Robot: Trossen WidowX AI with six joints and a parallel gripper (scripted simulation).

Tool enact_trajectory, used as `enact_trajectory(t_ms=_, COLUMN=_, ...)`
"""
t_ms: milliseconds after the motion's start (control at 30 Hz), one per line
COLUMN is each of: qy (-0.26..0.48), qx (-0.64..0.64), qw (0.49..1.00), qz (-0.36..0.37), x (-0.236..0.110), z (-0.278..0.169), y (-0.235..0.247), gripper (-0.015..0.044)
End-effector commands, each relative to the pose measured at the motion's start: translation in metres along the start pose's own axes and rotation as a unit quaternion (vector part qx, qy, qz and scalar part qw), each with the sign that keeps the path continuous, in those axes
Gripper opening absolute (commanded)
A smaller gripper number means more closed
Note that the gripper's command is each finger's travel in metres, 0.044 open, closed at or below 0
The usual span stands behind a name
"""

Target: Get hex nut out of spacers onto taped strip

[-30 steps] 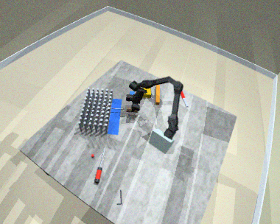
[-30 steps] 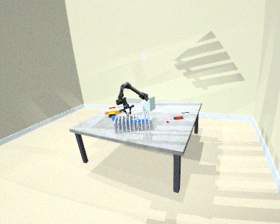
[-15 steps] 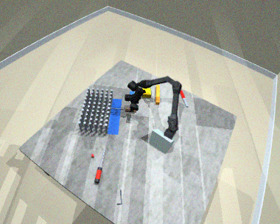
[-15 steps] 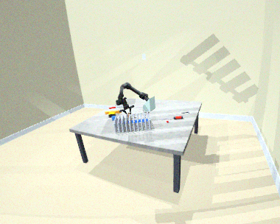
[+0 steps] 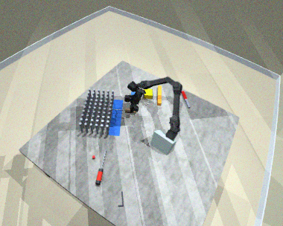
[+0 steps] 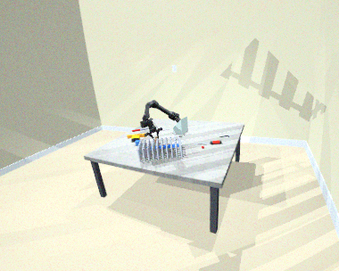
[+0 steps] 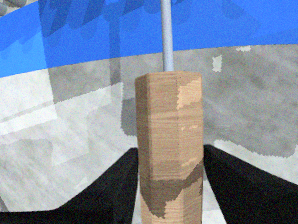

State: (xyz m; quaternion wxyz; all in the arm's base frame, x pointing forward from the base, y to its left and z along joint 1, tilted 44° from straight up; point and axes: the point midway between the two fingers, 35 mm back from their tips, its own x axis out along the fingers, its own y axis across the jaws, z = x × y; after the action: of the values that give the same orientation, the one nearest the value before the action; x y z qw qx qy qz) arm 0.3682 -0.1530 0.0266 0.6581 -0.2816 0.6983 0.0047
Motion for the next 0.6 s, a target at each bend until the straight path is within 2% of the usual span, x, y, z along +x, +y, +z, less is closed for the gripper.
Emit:
enact_trajectory(t_ms=0, qy=0.0, qx=0.001, qw=1.0, qz=-0.001, x=0.0, z=0.004, y=0.0, gripper=0.0)
enact_trajectory(t_ms=567, qy=-0.001, qx=0.001, qw=1.0, qz=-0.002, x=0.003, z=0.015, y=0.0, gripper=0.0)
